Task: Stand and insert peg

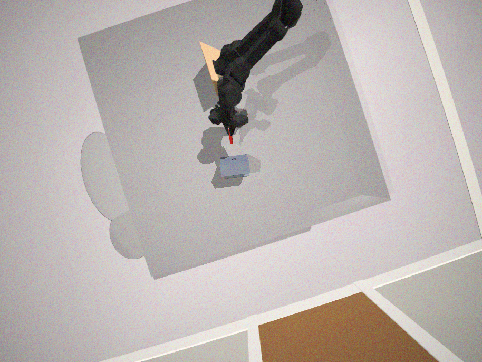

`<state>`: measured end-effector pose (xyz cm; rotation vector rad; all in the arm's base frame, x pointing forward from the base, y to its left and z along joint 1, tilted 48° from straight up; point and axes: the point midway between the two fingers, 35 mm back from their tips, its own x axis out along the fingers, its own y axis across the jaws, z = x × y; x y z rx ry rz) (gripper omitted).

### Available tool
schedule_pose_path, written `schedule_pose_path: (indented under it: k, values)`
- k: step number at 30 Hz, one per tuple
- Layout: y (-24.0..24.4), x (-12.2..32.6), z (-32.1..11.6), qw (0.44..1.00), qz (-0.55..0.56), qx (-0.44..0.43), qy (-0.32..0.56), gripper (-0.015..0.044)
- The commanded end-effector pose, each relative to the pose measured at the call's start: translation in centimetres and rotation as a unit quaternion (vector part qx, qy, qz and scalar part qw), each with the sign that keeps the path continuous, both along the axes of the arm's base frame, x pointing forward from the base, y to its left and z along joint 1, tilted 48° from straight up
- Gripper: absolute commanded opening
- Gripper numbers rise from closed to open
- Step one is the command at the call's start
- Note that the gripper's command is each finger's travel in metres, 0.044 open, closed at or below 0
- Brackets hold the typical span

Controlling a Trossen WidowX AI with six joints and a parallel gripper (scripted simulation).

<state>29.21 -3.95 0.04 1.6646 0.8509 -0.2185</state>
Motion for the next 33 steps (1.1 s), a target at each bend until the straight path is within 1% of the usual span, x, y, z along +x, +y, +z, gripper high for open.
schedule_pose_path:
  k: [1, 15, 33]
  values:
    - [0.0, -0.2, -0.1, 1.000, -0.008, 0.008, -0.002, 0.0000]
    - [-0.3, -0.5, 0.0, 0.999, -0.036, 0.020, -0.016, 0.0000]
    - [-0.4, 0.8, -0.4, 0.998, -0.057, 0.021, -0.027, 0.0000]
